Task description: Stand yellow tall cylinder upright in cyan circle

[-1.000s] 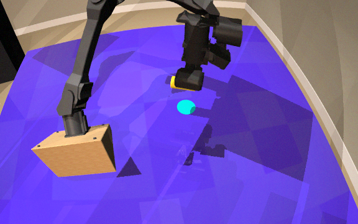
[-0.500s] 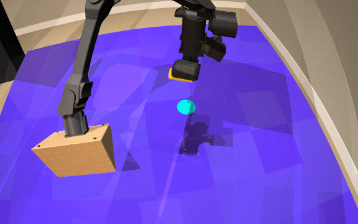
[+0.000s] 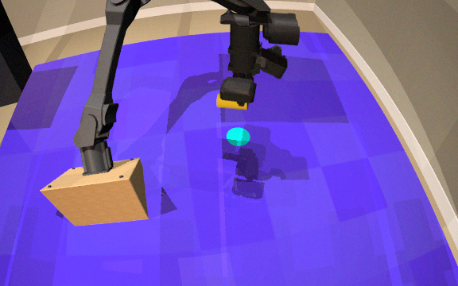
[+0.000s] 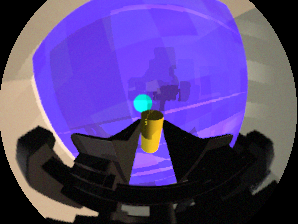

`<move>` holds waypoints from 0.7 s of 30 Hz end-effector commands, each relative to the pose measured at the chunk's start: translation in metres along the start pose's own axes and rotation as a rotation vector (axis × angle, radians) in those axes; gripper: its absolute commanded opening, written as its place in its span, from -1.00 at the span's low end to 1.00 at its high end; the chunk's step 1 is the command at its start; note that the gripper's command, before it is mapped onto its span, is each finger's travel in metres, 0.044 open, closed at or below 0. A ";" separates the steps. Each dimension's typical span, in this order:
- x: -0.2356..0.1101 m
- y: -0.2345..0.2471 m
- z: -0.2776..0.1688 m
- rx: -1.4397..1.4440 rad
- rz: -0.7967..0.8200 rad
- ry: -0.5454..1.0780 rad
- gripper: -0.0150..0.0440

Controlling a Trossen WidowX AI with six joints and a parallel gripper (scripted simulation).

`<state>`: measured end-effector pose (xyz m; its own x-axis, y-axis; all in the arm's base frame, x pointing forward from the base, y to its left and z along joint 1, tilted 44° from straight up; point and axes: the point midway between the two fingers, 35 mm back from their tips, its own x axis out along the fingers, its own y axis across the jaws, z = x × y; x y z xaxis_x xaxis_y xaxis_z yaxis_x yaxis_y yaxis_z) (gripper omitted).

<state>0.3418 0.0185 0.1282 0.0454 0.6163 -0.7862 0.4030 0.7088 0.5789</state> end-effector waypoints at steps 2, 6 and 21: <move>0.005 -0.002 -0.002 -0.008 -0.032 -0.016 -0.14; 0.007 -0.003 -0.002 -0.014 -0.052 -0.032 -0.14; 0.016 -0.007 -0.002 -0.037 -0.123 -0.097 -0.14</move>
<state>0.3405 0.0229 0.1146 0.0836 0.5082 -0.8572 0.3790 0.7793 0.4990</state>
